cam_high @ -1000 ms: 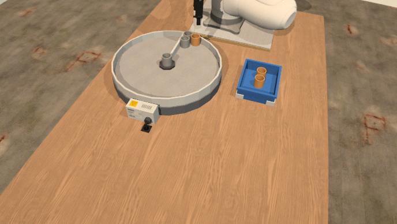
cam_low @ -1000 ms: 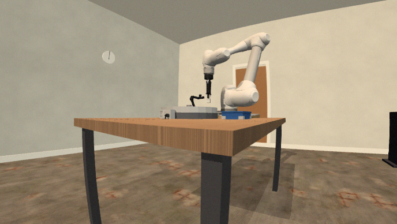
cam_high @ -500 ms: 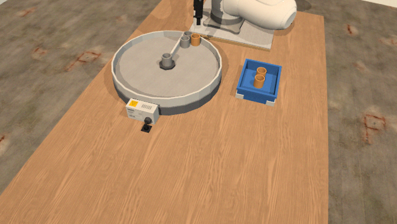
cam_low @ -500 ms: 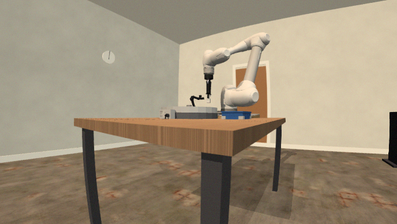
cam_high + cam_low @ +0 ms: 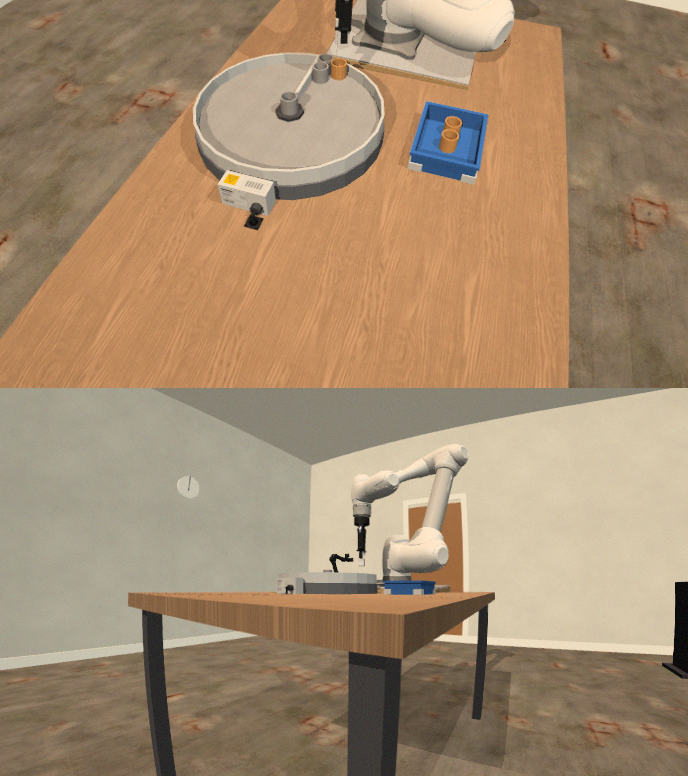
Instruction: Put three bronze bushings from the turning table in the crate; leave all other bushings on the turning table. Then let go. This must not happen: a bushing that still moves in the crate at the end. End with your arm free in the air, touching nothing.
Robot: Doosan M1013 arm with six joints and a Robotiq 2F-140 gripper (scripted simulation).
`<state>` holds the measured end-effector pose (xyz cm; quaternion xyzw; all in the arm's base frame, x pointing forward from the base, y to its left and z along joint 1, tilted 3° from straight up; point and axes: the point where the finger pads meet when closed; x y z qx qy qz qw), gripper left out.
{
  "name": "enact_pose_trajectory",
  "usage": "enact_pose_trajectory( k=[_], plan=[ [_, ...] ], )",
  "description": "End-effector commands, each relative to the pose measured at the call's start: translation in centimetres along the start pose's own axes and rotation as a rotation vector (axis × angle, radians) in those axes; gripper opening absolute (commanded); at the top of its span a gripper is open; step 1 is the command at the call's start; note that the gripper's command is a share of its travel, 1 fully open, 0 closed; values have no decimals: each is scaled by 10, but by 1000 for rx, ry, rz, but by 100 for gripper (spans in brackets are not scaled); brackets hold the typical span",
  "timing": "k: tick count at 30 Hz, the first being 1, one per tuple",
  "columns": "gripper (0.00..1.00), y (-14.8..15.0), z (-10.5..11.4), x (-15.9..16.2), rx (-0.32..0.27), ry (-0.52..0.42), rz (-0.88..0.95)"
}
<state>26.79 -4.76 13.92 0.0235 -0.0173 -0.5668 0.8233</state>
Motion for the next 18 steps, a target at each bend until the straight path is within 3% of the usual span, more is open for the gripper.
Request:
enact_pose_trajectory(
  k=[1,7,13,18],
  plan=[
    [28,0,0,0,0,0,0],
    [28,0,-1,0,0,0,0],
    [28,0,-23,0,0,0,0],
    [28,0,-24,0,0,0,0]
  ],
)
Point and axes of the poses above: the point where the finger pads meet when closed, its own z axis back along the fingers, its own y axis across the jaws, x = y × z, and after that the axes turned 7 degrees about -z, right-handed
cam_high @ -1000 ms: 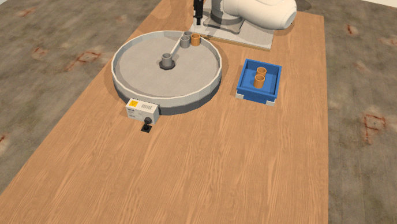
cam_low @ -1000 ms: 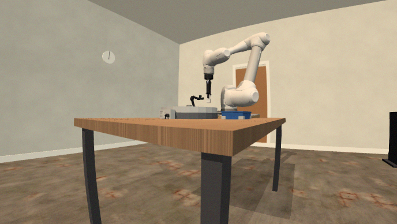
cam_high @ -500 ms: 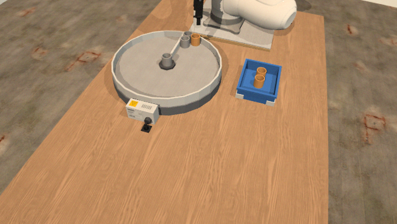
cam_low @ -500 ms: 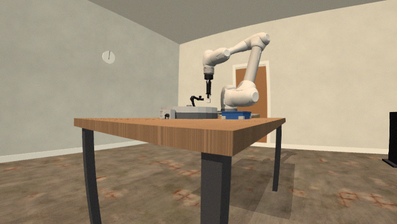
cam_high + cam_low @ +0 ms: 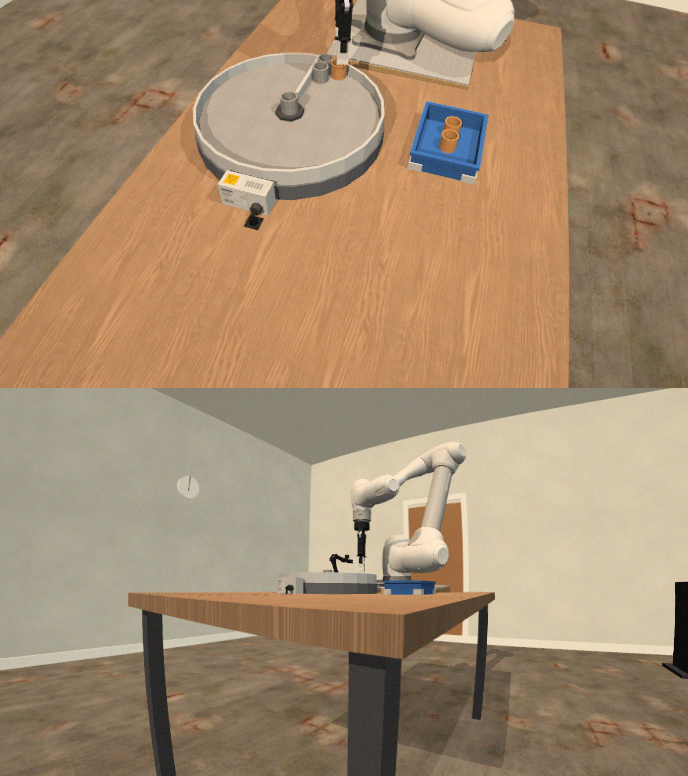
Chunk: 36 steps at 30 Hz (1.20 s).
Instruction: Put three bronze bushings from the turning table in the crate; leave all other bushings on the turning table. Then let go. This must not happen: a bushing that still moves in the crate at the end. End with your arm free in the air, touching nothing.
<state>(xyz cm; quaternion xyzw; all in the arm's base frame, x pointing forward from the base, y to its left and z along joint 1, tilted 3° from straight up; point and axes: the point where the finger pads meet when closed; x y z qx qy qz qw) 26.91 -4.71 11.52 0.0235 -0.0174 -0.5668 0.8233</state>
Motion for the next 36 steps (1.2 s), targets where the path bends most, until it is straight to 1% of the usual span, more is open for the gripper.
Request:
enact_pose_trajectory(
  k=[1,32,36],
  plan=[
    [28,0,0,0,0,0,0],
    [28,0,0,0,0,0,0],
    [28,0,-5,0,0,0,0]
  ],
)
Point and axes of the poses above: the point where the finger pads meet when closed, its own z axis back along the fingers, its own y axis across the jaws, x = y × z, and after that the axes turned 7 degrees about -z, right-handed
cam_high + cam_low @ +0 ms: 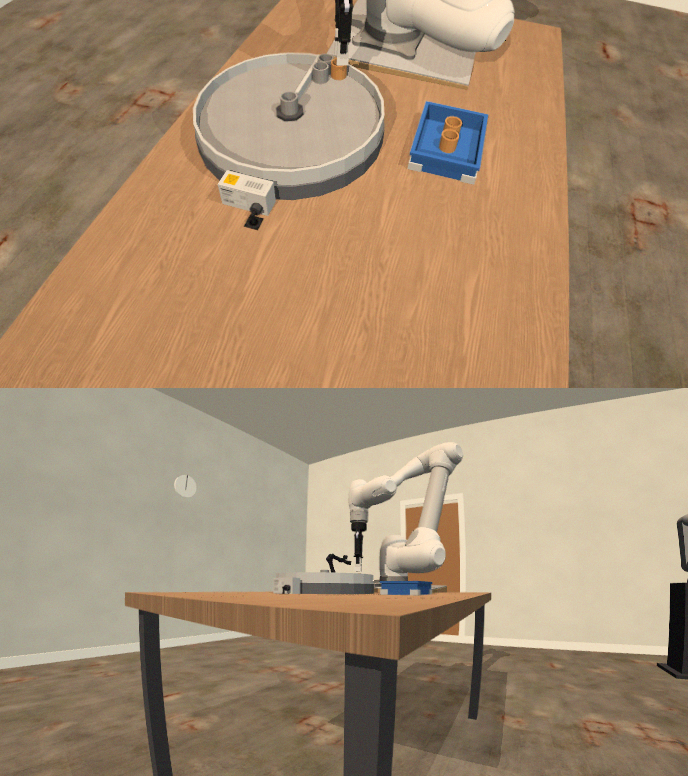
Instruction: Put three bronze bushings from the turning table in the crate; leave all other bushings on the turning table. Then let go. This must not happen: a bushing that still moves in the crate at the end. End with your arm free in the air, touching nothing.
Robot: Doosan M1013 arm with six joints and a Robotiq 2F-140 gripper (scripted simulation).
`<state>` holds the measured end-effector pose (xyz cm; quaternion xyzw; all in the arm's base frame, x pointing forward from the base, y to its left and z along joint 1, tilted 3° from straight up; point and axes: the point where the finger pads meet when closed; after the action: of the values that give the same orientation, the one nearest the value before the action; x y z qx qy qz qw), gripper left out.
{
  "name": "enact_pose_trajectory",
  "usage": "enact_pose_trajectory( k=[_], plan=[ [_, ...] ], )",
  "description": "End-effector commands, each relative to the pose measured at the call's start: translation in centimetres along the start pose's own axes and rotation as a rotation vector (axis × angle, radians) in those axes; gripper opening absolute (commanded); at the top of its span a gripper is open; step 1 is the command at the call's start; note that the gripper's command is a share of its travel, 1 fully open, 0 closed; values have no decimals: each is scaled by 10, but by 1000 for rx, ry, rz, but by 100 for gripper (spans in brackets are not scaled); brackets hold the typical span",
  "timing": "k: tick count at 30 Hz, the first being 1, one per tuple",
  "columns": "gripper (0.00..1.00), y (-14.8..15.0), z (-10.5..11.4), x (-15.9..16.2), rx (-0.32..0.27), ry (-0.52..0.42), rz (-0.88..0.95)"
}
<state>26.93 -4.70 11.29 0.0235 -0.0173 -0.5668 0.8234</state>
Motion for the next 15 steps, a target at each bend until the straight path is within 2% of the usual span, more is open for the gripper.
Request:
enact_pose_trajectory(
  k=[1,15],
  plan=[
    [28,0,-3,0,0,0,0],
    [28,0,-6,0,0,0,0]
  ],
)
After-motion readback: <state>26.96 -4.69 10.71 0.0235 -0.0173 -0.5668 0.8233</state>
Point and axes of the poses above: the point where the finger pads meet when closed, its own z axis back along the fingers, its own y axis across the jaws, x = y × z, and after that the axes turned 7 degrees about -z, right-handed
